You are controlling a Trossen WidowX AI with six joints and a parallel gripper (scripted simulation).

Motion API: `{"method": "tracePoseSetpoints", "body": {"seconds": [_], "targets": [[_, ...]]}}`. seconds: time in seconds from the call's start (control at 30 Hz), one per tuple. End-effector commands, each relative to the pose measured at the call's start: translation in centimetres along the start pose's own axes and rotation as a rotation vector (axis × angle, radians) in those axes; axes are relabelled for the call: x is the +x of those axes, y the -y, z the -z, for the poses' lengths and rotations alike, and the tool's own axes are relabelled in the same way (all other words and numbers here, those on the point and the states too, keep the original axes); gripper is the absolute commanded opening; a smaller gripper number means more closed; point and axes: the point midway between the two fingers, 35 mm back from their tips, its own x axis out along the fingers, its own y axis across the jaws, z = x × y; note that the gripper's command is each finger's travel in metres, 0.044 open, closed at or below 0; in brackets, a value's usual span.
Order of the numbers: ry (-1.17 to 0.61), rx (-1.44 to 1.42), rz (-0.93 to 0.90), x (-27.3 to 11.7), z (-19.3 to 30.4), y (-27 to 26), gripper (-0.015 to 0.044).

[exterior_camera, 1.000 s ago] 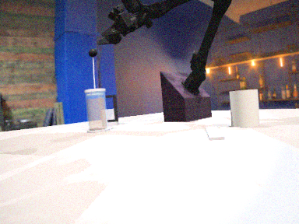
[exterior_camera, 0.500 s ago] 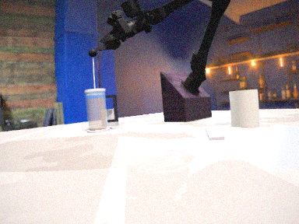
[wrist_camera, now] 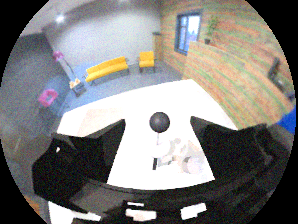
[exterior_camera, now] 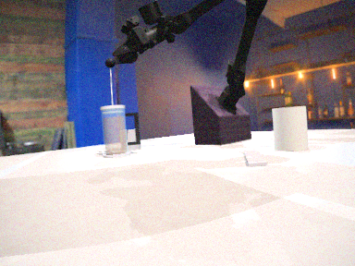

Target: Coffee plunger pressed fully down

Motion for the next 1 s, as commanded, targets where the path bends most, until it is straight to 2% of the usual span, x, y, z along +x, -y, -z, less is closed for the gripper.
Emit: {"method": "tracePoseSetpoints", "body": {"seconds": [0.0,0.1,0.5,0.97], "targets": [[-0.004,0.009,0.005,0.91,0.18,0.24,0.044],[-0.003,0.009,0.004,1.14,0.2,0.24,0.044],[-0.003,0.009,0.004,1.14,0.2,0.24,0.0125],[-0.003,0.009,0.005,1.32,0.4,0.27,0.0122]]}}
